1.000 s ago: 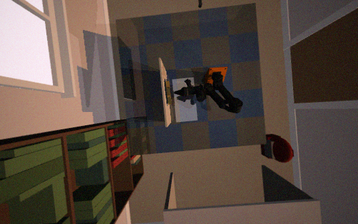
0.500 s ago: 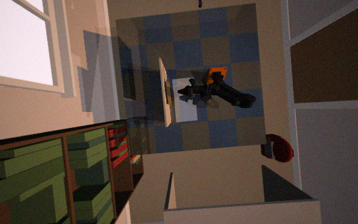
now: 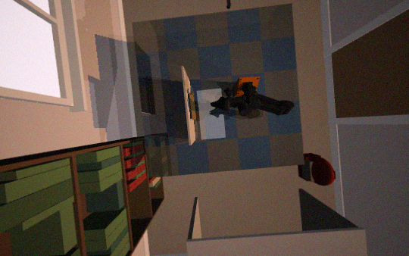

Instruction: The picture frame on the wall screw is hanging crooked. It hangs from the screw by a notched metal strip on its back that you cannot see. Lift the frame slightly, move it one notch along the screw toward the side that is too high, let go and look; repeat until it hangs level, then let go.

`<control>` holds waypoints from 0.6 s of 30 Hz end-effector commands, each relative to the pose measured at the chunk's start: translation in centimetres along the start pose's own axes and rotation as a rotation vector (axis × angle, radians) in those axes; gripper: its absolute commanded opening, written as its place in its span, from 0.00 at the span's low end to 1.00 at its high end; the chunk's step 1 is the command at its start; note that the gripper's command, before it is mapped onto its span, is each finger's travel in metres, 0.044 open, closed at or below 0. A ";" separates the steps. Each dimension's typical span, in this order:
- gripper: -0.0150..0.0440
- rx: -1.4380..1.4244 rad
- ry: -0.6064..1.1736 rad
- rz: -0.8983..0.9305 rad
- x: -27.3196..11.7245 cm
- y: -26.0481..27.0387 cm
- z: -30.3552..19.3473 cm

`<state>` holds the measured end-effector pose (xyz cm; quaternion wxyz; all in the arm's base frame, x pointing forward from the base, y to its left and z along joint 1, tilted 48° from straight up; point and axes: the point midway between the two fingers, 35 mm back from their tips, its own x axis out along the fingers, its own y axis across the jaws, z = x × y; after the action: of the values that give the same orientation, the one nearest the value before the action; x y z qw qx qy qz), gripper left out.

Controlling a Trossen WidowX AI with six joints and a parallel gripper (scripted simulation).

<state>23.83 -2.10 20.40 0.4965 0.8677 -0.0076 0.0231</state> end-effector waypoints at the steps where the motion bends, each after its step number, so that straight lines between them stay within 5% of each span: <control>1: 0.69 -0.002 0.000 -0.004 -0.2 0.0 0.0; 18: 0.69 -0.005 0.003 -0.006 -0.5 0.1 -0.1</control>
<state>23.33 -2.12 20.49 0.4970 0.8675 -0.0062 0.0218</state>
